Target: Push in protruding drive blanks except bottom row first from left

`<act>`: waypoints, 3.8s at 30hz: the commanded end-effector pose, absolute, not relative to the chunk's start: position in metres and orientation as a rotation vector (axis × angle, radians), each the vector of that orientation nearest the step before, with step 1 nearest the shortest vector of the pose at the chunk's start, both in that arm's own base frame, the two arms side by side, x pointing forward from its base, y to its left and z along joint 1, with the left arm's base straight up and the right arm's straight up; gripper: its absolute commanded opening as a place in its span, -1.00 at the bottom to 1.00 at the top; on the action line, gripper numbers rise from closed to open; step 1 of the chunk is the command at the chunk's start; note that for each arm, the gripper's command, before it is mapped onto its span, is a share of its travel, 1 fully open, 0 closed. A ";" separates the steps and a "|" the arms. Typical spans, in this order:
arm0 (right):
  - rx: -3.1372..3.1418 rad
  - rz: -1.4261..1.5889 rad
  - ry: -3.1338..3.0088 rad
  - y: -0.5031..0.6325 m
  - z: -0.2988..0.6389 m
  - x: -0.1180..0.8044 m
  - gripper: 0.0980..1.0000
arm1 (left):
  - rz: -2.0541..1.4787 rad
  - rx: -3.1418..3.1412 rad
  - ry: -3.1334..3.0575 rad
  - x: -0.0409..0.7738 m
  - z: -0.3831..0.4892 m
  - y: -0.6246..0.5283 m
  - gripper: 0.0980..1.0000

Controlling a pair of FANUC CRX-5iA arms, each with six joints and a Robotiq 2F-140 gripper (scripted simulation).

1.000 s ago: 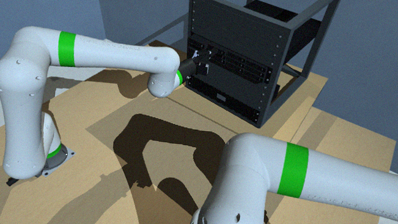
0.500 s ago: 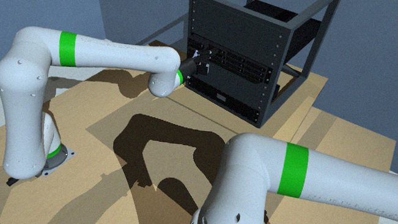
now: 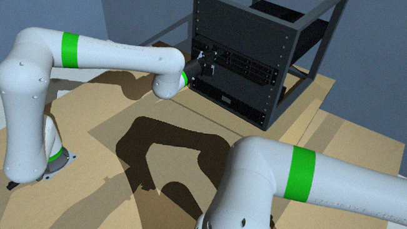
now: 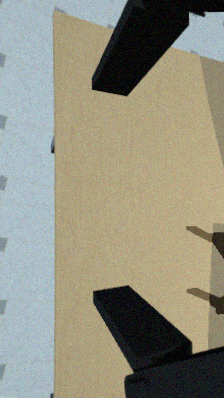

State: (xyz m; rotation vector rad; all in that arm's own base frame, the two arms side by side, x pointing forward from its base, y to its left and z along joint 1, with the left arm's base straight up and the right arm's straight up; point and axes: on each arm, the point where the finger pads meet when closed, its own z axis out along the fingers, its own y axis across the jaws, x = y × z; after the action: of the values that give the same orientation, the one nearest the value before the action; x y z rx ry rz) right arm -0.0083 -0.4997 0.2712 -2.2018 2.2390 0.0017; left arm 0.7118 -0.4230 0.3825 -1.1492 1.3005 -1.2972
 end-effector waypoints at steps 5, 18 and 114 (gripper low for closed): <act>-2.203 0.000 2.240 -0.500 0.272 -0.008 1.00 | -1.299 -1.149 1.299 0.712 0.384 -0.423 -1.00; -2.203 0.000 2.240 -0.500 0.272 -0.008 1.00 | -1.299 -1.149 1.299 0.715 0.384 -0.423 -1.00; -2.203 0.000 2.240 -0.500 0.272 -0.008 1.00 | -1.299 -1.149 1.299 0.638 0.384 -0.414 -1.00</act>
State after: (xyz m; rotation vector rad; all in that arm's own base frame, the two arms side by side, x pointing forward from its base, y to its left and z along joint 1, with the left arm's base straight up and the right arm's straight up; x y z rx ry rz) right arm -0.0083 -0.4997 0.2712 -2.2018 2.2390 0.0017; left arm 0.6384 -0.4141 0.3828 -1.1490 1.3004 -1.2973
